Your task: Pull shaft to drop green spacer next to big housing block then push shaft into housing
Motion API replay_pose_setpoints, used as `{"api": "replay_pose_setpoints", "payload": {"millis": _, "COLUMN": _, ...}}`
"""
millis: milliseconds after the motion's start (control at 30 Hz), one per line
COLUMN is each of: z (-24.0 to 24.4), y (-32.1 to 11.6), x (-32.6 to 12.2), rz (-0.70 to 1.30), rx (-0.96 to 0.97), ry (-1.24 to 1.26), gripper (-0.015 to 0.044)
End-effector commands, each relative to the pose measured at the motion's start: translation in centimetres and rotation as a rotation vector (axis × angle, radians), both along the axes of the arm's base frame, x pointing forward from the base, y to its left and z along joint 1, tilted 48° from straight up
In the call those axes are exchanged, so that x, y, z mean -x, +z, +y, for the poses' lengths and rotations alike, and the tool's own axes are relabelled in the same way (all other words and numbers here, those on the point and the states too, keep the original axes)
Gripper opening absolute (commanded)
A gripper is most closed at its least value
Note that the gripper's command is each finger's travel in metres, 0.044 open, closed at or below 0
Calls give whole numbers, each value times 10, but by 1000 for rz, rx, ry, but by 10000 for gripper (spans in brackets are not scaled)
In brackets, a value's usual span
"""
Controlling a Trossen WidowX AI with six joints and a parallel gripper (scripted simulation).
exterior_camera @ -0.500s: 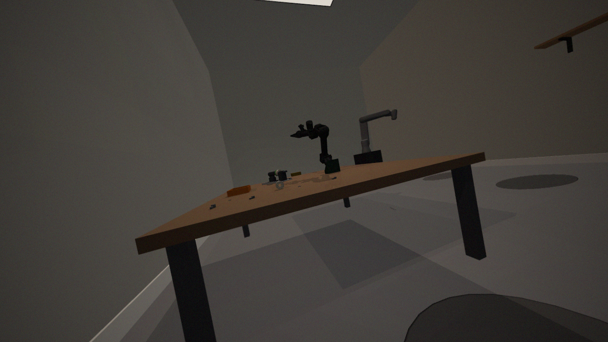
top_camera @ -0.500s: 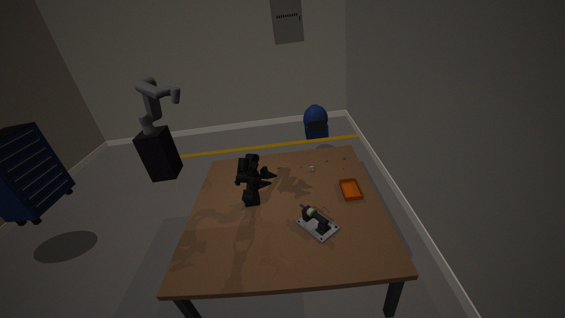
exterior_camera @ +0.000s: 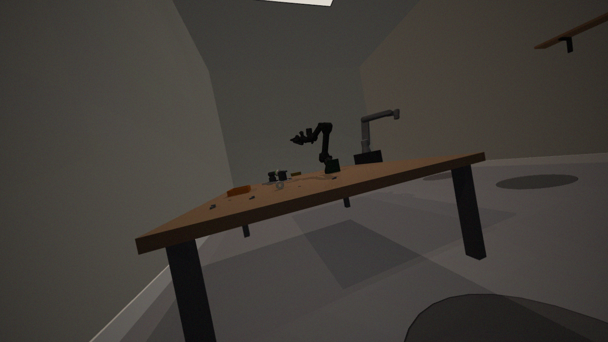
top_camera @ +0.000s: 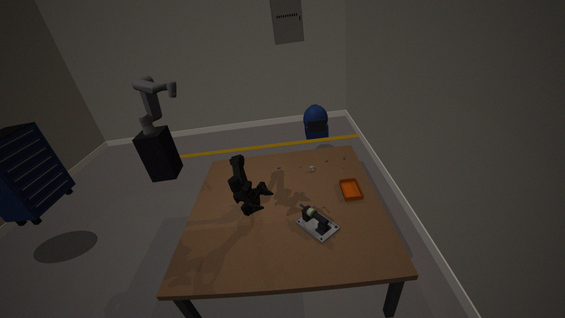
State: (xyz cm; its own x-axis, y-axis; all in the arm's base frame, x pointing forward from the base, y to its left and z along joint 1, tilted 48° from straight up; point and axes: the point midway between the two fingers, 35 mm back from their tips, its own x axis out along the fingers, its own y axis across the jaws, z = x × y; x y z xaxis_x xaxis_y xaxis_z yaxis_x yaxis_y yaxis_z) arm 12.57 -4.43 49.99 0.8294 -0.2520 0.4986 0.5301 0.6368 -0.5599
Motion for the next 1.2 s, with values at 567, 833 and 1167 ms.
{"api": "replay_pose_setpoints", "payload": {"millis": 567, "z": -117, "y": -152, "x": -170, "rz": 987, "rx": -47, "ry": -218, "gripper": 440}}
{"api": "replay_pose_setpoints", "payload": {"millis": 833, "z": -64, "y": -249, "x": -204, "rz": 1678, "rx": 515, "ry": -112, "gripper": 440}}
{"api": "replay_pose_setpoints", "payload": {"millis": 1167, "z": -36, "y": -298, "x": -199, "rz": 2181, "rx": 1193, "ry": 43, "gripper": 440}}
